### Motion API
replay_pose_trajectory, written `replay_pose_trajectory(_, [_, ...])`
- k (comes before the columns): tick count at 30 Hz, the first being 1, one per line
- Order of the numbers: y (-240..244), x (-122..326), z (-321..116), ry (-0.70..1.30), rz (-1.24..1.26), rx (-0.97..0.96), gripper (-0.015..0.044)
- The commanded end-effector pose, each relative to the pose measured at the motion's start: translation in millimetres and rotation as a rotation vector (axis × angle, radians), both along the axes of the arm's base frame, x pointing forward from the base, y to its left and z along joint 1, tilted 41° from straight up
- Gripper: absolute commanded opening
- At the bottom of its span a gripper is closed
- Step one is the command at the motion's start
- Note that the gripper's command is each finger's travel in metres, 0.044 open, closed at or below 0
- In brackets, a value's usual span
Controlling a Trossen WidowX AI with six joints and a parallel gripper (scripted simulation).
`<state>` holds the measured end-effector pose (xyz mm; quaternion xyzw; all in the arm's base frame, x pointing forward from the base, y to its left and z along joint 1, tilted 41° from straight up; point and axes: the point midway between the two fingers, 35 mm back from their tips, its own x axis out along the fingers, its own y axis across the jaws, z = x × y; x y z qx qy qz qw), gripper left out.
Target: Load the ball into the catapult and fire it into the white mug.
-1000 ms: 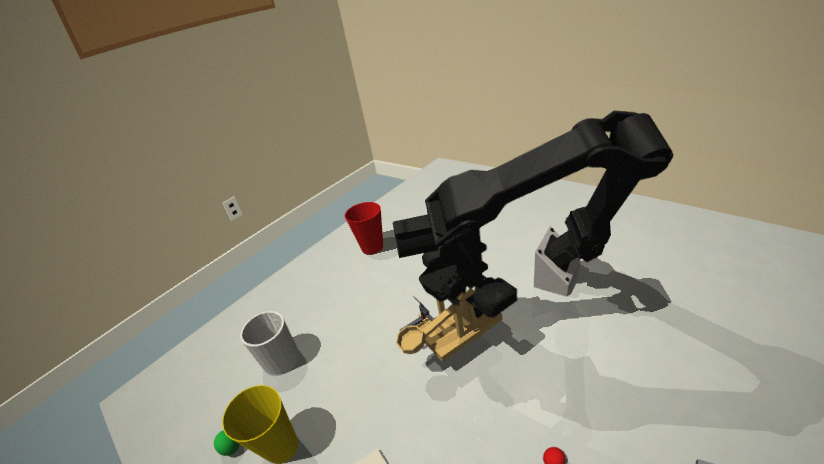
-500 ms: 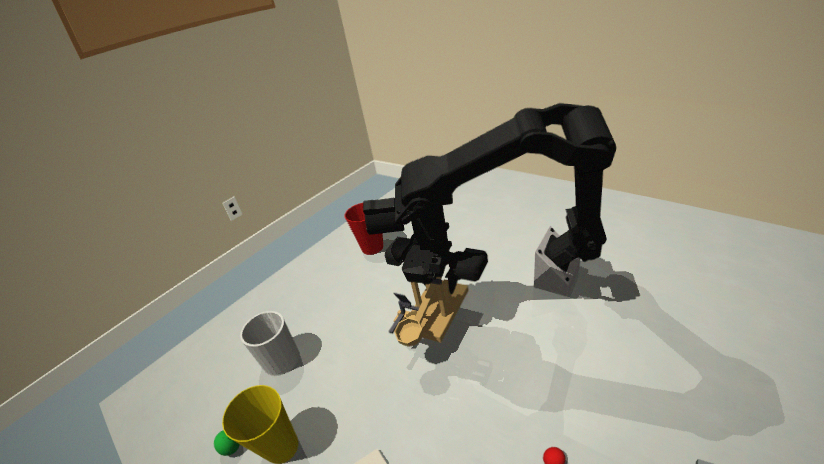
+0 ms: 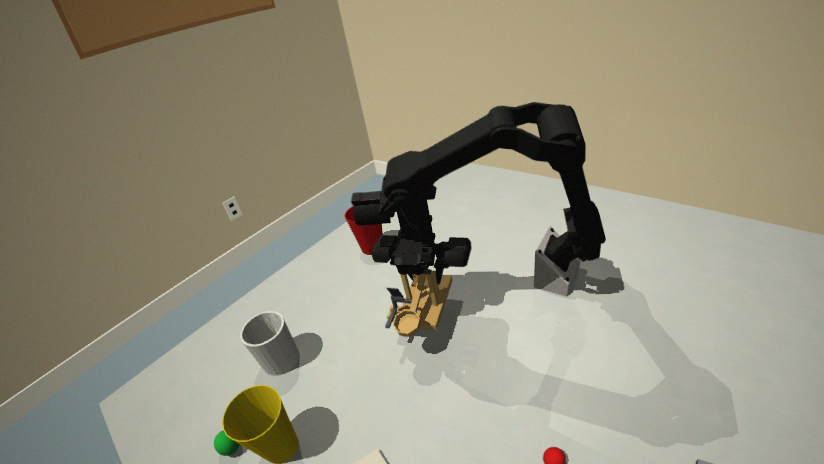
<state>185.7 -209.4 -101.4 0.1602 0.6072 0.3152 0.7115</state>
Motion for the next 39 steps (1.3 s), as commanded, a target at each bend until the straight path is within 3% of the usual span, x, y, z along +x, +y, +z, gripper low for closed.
replay_pose_trajectory(1, [-2, 1, -4, -0.009, 0.0, -0.009, 0.0])
replay_pose_trajectory(32, [24, 3, -32, -0.004, 0.013, -0.005, 0.0])
replay_pose_trajectory(39, [24, 3, -32, -0.004, 0.013, -0.005, 0.0184])
